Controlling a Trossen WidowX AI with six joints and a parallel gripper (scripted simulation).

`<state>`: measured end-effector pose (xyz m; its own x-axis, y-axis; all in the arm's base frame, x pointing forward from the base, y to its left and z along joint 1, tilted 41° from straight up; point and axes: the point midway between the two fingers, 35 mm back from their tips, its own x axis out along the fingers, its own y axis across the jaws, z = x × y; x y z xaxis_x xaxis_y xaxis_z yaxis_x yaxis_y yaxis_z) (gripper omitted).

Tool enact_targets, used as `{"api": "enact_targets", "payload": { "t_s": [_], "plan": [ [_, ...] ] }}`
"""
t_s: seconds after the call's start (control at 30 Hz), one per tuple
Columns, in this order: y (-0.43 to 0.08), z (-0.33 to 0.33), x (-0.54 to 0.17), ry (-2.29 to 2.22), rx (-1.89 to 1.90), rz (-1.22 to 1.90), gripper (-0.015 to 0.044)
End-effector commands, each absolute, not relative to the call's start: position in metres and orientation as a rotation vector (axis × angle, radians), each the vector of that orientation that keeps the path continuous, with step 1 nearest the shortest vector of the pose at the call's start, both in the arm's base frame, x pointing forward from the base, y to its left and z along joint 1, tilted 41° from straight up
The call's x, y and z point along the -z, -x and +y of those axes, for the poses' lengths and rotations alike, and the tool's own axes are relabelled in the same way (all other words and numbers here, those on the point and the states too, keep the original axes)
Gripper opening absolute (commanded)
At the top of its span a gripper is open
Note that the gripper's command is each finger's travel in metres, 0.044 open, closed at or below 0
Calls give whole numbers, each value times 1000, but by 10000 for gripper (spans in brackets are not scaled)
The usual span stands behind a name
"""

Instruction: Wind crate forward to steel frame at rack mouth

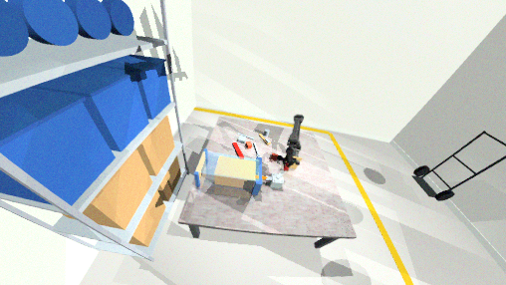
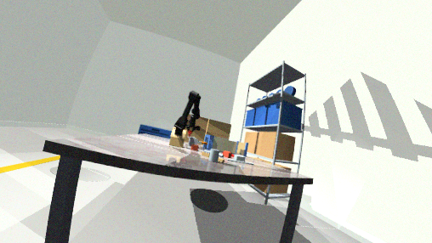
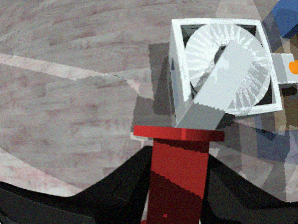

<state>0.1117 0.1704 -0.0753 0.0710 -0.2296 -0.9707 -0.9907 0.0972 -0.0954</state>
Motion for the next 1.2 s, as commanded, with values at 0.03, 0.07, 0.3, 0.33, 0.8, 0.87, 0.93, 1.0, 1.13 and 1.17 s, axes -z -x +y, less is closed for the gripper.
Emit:
{"api": "enact_targets", "payload": {
  "t_s": [0.03,0.07,0.3,0.33,0.8,0.87,0.93,1.0,1.13,1.17],
  "plan": [
    [-130,162,70,1353,-899,1343,0],
    [-131,161,70,1353,-899,1343,0],
    [-142,158,67,1353,-898,1343,0],
    [-143,158,67,1353,-898,1343,0],
    [-167,155,63,1355,-896,1342,0],
    [-170,155,63,1355,-896,1342,0],
    [-173,155,63,1355,-896,1342,0],
    [-177,156,63,1355,-896,1342,0],
    [-184,156,63,1355,-895,1341,0],
    [-186,156,63,1355,-895,1341,0]
  ]
}}
